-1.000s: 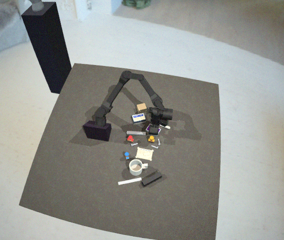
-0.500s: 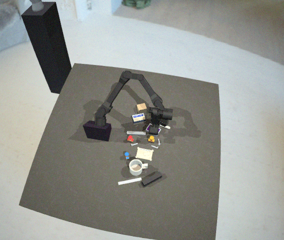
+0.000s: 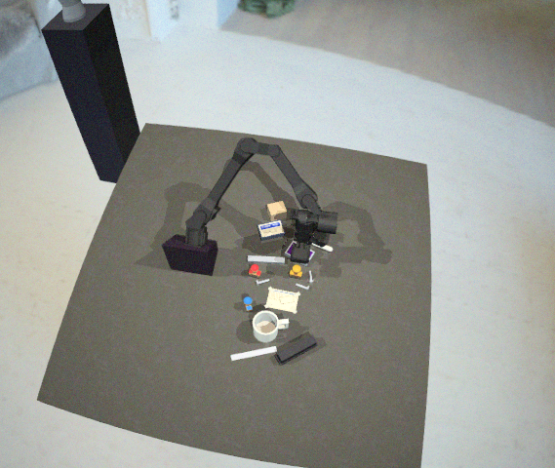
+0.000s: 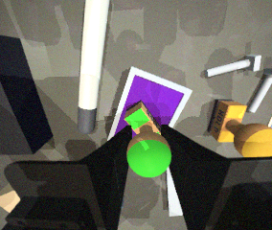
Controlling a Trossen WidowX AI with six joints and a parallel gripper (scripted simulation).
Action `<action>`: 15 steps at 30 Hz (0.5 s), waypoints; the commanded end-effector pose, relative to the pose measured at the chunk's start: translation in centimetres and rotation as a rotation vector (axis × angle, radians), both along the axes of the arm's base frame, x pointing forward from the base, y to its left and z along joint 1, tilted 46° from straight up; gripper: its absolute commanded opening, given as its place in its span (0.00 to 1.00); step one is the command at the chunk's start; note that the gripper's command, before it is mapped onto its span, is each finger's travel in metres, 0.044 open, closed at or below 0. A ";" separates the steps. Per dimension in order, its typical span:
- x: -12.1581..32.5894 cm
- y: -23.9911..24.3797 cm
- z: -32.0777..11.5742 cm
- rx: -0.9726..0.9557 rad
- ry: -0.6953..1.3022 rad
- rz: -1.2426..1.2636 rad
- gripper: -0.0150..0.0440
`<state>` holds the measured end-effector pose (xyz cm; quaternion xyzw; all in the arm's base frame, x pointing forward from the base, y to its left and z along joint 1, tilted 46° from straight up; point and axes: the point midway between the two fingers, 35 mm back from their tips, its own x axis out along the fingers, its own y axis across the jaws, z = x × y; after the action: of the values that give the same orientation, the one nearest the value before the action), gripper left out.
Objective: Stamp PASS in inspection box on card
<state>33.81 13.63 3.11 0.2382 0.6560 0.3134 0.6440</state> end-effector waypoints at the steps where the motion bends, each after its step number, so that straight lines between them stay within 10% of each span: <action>1: -0.1 0.4 -0.2 0.003 0.003 0.005 0.25; 15: 0.0 -0.1 0.2 0.003 0.003 0.005 0.25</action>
<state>33.80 13.63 3.24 0.2384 0.6574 0.3135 0.6424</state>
